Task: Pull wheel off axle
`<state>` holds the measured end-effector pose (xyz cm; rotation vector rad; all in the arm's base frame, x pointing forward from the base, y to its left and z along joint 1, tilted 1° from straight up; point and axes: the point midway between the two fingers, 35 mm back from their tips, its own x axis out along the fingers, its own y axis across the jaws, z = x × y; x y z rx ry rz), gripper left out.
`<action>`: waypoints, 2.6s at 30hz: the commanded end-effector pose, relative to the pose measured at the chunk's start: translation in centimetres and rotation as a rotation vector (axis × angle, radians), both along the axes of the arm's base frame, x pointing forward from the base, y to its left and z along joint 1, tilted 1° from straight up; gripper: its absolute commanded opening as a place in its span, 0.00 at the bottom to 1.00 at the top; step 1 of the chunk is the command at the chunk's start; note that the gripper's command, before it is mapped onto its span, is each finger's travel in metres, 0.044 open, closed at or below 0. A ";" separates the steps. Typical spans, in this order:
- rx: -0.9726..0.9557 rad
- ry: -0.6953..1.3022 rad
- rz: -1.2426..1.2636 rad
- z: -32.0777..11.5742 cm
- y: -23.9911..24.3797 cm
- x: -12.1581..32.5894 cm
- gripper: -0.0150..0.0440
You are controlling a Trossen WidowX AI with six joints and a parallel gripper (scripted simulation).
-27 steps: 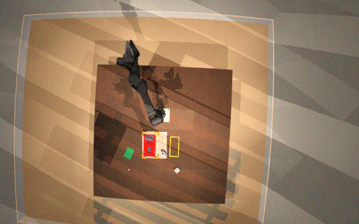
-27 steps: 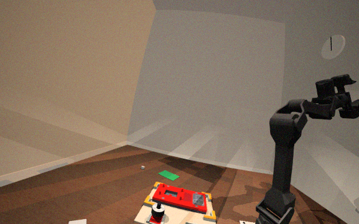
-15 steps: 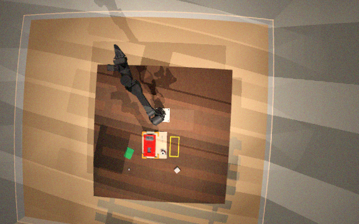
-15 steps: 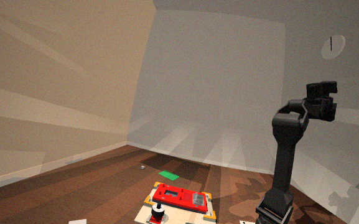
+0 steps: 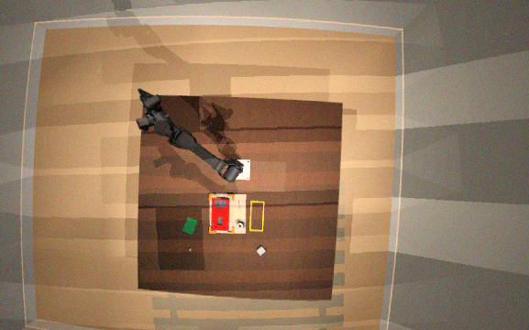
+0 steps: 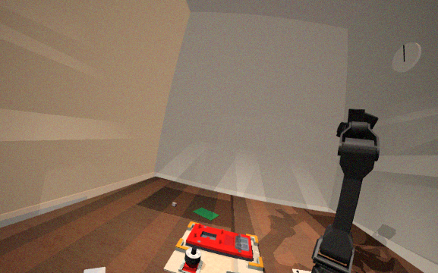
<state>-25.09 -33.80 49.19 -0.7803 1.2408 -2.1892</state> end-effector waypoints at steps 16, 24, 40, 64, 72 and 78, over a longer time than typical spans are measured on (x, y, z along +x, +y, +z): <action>0.103 -0.671 0.610 -10.2 -10.8 21.6 0.76; 0.216 -0.963 0.753 -13.8 -10.6 31.1 0.76; 0.620 -1.507 0.725 -22.1 -1.9 51.2 0.76; 1.112 -1.637 0.030 -31.9 28.4 63.4 0.76; 1.078 -1.512 -0.172 -33.7 37.8 61.1 0.76; 1.076 -1.509 -0.175 -33.7 38.1 60.9 0.76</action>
